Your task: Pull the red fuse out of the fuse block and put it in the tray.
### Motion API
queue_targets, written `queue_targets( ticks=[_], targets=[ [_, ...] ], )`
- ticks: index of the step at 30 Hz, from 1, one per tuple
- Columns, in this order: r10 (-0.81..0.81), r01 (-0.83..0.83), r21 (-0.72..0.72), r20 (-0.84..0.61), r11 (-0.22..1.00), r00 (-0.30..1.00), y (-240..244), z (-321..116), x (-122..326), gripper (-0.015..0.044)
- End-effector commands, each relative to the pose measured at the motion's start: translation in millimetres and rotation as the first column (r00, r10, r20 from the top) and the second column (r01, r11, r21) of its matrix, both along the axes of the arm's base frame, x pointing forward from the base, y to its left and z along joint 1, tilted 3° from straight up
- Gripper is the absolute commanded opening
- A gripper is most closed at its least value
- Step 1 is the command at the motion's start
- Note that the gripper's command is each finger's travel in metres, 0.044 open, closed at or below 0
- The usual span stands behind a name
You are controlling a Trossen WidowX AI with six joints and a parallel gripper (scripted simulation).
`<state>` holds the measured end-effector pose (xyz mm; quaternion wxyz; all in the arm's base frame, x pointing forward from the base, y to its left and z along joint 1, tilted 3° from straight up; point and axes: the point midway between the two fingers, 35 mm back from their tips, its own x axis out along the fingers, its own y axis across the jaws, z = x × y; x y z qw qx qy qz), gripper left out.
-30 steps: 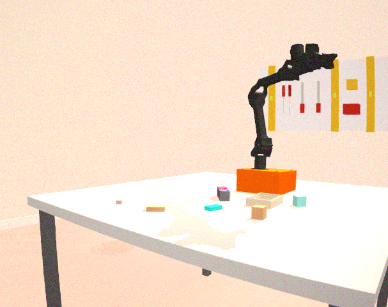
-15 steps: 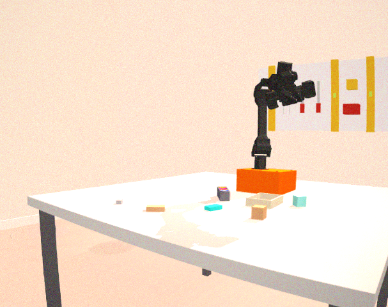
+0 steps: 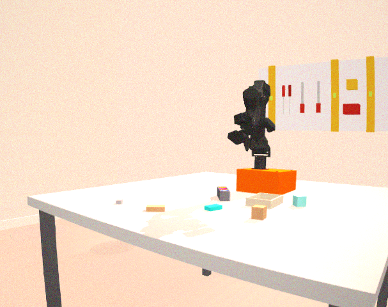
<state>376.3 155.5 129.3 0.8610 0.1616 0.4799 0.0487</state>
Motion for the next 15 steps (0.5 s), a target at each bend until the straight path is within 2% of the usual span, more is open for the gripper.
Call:
queue_targets(
  ticks=[1, 5, 9, 11, 15],
  targets=[
    [-0.186, 0.179, -0.052, -0.193, 0.982, 0.963, -51, -49, -12, 0.0074],
    [-0.373, 0.353, -0.123, -0.363, 0.927, 0.854, -101, -87, -34, 0.0074],
    [-0.534, 0.499, -0.217, -0.503, 0.839, 0.680, -145, -118, -65, 0.0074],
    [-0.578, 0.538, -0.252, -0.541, 0.804, 0.611, -159, -127, -76, 0.0074],
    [-0.583, 0.543, -0.256, -0.546, 0.800, 0.602, -161, -128, -77, 0.0074]
  ],
)
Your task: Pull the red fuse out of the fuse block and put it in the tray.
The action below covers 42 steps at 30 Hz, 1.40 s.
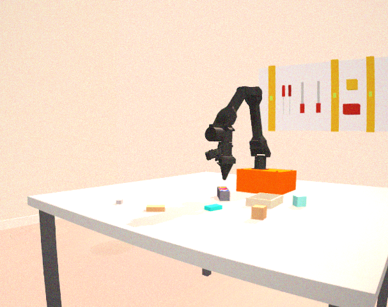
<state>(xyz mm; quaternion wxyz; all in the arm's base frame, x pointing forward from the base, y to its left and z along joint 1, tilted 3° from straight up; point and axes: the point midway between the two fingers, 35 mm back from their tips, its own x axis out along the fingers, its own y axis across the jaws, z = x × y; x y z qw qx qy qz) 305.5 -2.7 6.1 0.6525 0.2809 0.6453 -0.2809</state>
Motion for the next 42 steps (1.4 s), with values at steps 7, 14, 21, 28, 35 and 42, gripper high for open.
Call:
queue_targets(
  ticks=[7, 14, 21, 28, 35, 42],
  targets=[
    [-0.024, 0.024, -0.002, -0.033, 1.000, 0.999, -3, -7, -6, 0.0074],
    [-0.024, 0.024, -0.002, -0.033, 1.000, 0.999, -4, -14, -6, 0.0074],
    [-0.024, 0.024, -0.002, -0.033, 1.000, 0.999, -5, -20, -5, 0.0074],
    [-0.024, 0.024, -0.002, -0.033, 1.000, 0.999, -6, -27, -5, 0.0074],
    [-0.024, 0.024, -0.002, -0.033, 1.000, 0.999, -7, -34, -5, 0.0074],
    [-0.024, 0.024, -0.002, -0.033, 1.000, 0.999, -7, -36, -5, 0.0074]
  ],
)
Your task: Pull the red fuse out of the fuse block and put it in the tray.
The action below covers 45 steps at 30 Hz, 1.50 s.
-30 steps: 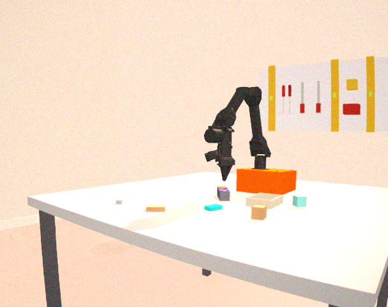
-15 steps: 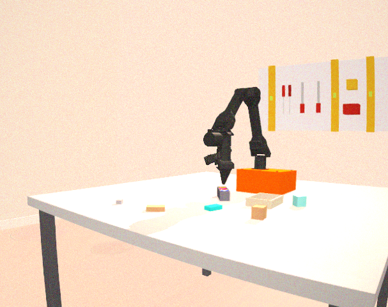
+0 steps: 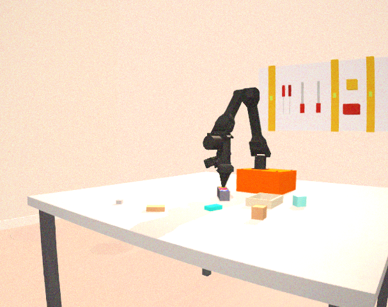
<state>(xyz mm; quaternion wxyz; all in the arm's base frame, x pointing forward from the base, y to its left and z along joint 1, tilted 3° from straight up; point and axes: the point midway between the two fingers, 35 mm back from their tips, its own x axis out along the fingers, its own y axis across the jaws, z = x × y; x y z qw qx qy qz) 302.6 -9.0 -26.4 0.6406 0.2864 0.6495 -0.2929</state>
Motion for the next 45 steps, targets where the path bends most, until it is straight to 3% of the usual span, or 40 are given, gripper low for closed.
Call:
queue_targets(
  ticks=[1, 34, 45],
  targets=[
    [0.003, -0.003, -0.002, -0.009, 1.000, 1.000, 0, -3, -2, 0.0074],
    [0.003, -0.003, -0.002, -0.009, 1.000, 1.000, -1, -13, -2, 0.0074],
    [0.000, 0.000, 0.000, -0.006, 1.000, 1.000, 0, -12, -2, 0.0001]
  ],
)
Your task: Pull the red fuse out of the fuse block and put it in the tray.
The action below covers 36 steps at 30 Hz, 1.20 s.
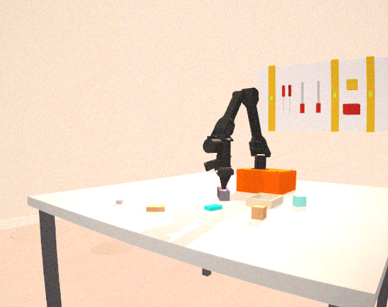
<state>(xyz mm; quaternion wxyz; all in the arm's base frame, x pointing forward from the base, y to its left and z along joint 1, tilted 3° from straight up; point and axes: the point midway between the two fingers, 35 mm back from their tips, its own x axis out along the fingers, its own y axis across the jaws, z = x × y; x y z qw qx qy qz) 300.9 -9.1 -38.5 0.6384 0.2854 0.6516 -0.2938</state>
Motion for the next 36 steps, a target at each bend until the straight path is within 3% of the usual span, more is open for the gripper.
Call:
queue_targets(
  ticks=[1, 36],
  targets=[
    [0.000, 0.000, 0.000, 0.000, 1.000, 1.000, 0, 0, 0, 0.0000],
    [0.001, -0.001, -0.001, -0.001, 1.000, 1.000, 0, 16, 1, 0.0000]
  ],
)
